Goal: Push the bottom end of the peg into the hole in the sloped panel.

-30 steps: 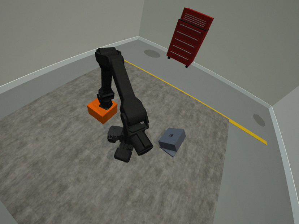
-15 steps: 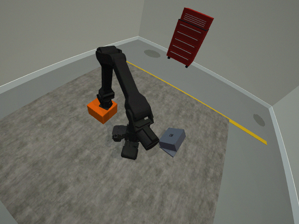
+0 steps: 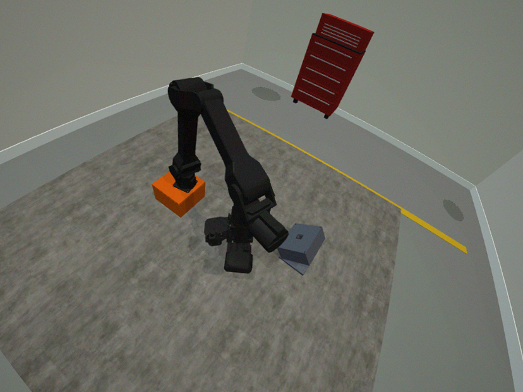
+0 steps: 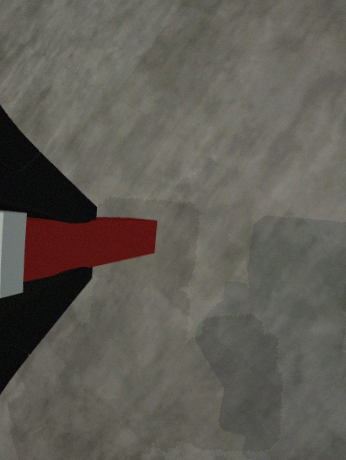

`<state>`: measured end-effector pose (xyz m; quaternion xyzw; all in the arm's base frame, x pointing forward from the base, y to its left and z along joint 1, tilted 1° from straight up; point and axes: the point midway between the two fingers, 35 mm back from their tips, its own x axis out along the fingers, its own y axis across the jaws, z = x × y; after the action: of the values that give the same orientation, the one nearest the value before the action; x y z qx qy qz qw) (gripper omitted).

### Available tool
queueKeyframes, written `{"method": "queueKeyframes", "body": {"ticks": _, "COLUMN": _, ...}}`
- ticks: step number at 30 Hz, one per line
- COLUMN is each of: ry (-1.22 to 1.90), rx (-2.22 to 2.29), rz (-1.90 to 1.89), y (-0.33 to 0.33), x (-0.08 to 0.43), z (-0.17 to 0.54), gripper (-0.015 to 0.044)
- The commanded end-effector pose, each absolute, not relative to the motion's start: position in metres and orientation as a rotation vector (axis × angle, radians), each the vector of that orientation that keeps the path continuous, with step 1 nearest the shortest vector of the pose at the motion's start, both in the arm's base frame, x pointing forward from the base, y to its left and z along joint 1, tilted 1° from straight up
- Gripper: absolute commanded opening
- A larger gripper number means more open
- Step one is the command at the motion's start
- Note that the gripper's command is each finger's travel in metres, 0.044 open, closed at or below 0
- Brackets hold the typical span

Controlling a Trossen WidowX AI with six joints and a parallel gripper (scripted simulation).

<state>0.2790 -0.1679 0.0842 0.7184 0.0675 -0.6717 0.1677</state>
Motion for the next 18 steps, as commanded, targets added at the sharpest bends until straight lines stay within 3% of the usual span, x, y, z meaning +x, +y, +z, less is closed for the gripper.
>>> {"method": "queueKeyframes", "body": {"ticks": 1, "ry": 0.202, "rx": 2.025, "rz": -1.872, "y": -0.163, "x": 0.282, "z": 0.087, "gripper": 0.0000}}
{"method": "queueKeyframes", "body": {"ticks": 18, "ry": 0.252, "rx": 1.962, "rz": -1.749, "y": -0.144, "x": 0.296, "z": 0.090, "gripper": 0.0000}}
